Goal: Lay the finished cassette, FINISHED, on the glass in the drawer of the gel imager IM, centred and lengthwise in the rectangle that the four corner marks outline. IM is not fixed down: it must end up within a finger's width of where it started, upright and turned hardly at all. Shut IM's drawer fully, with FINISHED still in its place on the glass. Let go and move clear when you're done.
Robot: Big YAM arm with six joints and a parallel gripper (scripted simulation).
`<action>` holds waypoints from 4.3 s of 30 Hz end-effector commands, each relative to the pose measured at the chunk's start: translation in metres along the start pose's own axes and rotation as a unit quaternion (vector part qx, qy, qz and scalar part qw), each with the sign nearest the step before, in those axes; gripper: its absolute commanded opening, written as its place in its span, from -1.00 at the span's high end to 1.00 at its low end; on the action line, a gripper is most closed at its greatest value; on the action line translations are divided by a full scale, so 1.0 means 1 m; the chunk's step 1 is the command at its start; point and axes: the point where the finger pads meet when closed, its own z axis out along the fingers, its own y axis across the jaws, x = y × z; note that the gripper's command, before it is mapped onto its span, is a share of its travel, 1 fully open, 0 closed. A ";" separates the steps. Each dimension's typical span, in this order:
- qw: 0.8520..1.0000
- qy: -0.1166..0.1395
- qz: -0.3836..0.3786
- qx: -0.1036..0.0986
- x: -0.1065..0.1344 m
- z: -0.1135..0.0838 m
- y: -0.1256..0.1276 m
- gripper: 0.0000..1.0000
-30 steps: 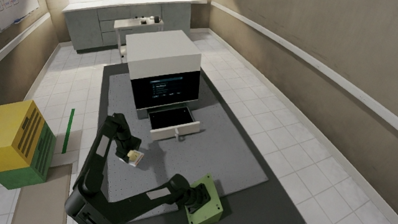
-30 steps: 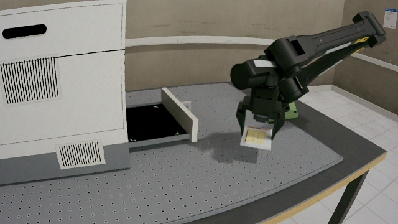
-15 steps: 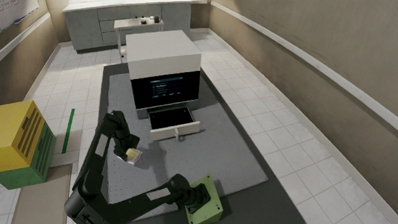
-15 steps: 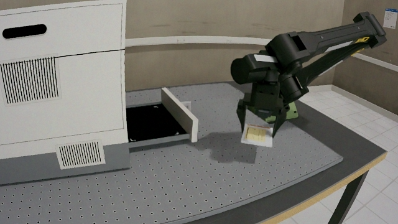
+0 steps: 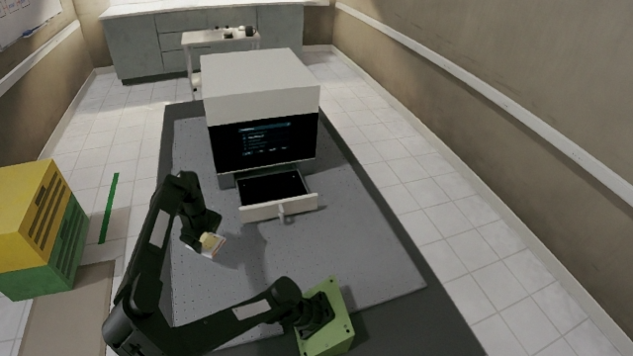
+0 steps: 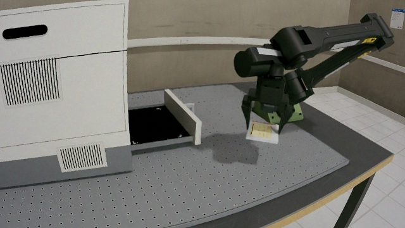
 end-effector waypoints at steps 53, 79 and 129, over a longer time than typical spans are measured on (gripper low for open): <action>0.949 -0.018 0.314 0.017 0.026 -0.049 -0.107 -0.56; 0.773 -0.022 0.634 0.013 0.073 -0.050 -0.212 -0.56; 0.348 -0.013 0.937 0.000 0.107 -0.043 -0.281 -0.56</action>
